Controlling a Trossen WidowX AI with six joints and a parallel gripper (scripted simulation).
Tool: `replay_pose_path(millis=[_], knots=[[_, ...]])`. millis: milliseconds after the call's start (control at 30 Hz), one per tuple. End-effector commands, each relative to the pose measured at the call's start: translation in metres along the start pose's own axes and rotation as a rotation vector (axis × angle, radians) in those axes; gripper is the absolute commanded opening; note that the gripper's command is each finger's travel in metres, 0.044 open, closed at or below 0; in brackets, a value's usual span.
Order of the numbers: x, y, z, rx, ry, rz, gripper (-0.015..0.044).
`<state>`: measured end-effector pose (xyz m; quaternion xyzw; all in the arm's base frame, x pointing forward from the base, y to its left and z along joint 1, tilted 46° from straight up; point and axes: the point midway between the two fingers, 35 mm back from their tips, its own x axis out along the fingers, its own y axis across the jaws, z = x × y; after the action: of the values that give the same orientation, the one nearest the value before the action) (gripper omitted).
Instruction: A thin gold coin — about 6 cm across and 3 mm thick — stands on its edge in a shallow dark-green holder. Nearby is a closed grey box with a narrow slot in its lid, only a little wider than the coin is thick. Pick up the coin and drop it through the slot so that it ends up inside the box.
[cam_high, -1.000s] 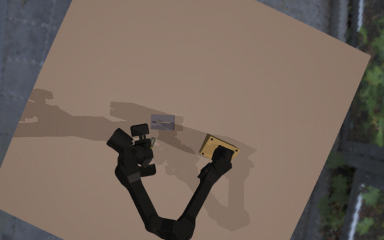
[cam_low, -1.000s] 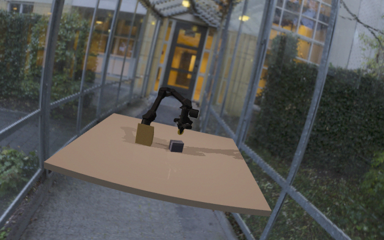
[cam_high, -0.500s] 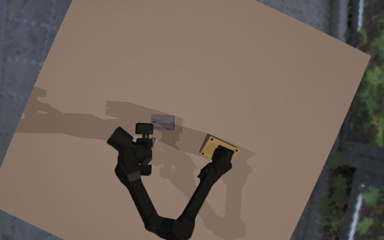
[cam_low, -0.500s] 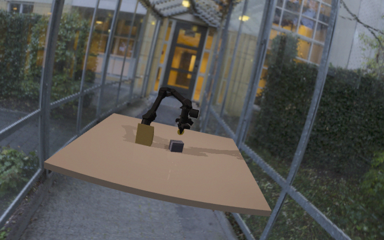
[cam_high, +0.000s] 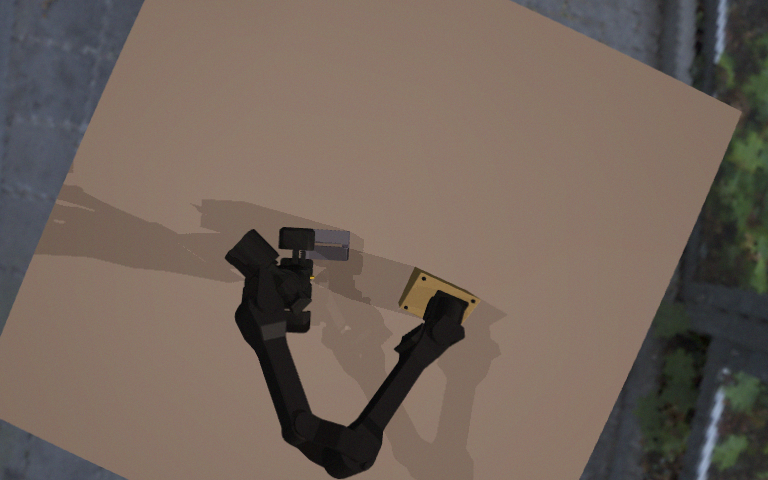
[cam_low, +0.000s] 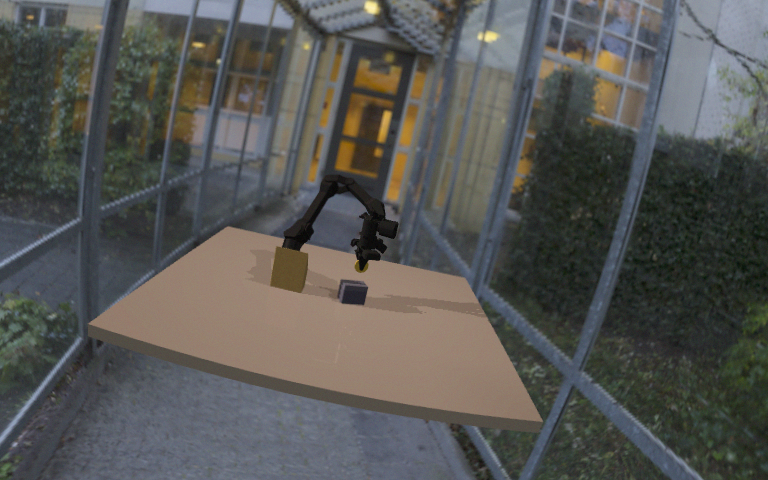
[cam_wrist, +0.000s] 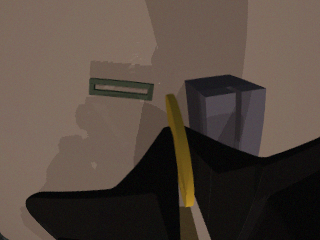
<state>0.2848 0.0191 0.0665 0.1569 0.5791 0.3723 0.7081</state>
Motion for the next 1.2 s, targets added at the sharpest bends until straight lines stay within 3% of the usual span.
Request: replay_pose_path(millis=[0, 767, 1167], knots=[[0.002, -0.012, -0.006, 0.003, 0.008, 0.0, 0.0], [0.003, -0.061, -0.037, 0.001, 0.007, 0.006, 0.0], [0.001, -0.057, -0.034, 0.0, 0.001, 0.002, 0.0]])
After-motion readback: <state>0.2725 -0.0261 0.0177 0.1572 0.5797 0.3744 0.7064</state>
